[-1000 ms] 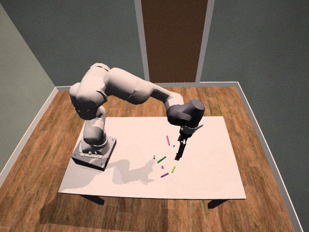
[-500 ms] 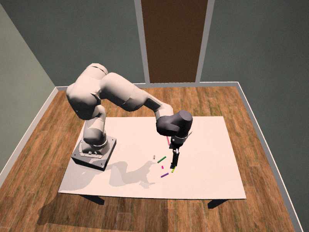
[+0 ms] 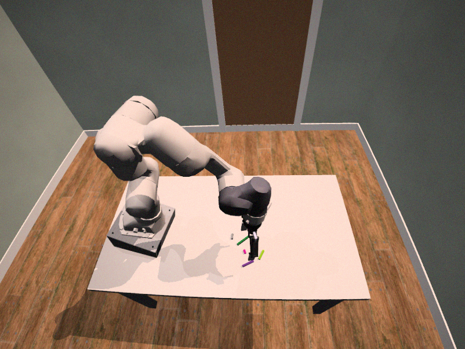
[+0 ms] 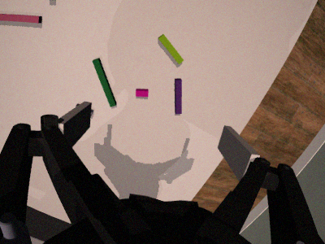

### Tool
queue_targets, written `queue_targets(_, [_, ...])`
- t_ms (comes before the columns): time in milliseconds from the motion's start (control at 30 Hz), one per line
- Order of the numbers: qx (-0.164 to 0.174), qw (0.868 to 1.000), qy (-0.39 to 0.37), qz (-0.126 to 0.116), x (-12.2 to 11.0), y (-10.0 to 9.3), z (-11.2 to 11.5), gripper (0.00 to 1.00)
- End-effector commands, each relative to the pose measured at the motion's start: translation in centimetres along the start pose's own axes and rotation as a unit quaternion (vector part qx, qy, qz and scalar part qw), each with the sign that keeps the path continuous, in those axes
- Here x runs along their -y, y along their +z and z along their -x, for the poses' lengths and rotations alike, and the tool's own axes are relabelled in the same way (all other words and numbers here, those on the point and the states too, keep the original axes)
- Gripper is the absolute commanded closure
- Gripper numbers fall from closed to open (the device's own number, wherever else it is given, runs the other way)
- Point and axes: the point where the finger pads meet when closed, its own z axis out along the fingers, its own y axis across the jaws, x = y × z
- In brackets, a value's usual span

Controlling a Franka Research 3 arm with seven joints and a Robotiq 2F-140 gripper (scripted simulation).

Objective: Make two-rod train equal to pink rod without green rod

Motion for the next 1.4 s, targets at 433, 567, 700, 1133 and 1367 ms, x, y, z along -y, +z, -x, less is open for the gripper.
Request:
queue_targets(433, [-0.046, 0.986, -0.161, -0.008, 1.8, 3.7, 3.8, 0.00])
queue_targets(567, [-0.051, 0.982, -0.179, -0.010, 2.4, 4.2, 4.6, 0.00])
queue_targets(700, [-0.056, 0.979, -0.195, -0.011, 2.9, 4.7, 5.3, 0.00])
queue_targets(1133, [-0.072, 0.967, -0.244, -0.018, 4.9, 6.0, 7.4, 0.00])
queue_targets(1367, [-0.078, 0.963, -0.259, -0.020, 5.5, 6.3, 8.0, 0.00])
